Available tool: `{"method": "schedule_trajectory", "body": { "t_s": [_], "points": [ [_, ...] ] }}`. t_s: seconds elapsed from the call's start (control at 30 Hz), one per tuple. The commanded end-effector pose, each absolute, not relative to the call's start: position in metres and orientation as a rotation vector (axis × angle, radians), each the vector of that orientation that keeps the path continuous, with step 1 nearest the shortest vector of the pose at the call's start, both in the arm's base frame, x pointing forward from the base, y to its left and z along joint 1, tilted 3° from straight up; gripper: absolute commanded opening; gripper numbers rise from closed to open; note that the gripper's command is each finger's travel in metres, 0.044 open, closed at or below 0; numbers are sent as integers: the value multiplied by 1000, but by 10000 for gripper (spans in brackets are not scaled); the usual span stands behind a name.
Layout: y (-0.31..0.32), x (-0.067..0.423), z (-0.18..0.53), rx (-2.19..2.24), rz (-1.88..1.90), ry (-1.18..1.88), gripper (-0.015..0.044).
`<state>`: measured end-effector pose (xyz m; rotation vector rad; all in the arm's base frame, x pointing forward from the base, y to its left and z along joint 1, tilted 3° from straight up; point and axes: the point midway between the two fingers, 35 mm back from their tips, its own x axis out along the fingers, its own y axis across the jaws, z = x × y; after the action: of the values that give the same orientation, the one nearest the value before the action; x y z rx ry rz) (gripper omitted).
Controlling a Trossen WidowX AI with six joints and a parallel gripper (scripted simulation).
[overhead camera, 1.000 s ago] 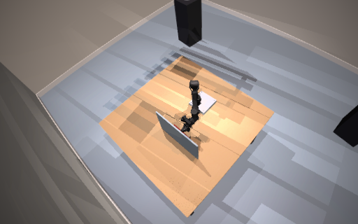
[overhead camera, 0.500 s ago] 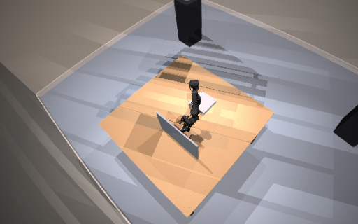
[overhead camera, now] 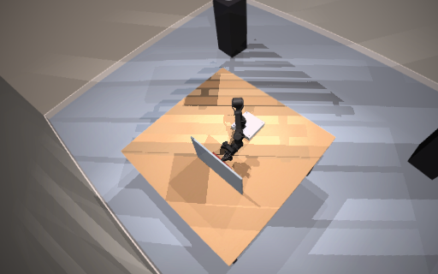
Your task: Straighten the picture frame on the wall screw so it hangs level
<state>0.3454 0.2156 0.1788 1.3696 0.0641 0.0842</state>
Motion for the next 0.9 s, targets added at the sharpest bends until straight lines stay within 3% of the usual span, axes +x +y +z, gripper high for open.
{"method": "schedule_trajectory", "body": {
  "t_s": [0.0, 0.87],
  "points": [
    [217, 345, 186, 1383, 95, 56, 0],
    [218, 345, 190, 1383, 95, 56, 0]
  ]
}}
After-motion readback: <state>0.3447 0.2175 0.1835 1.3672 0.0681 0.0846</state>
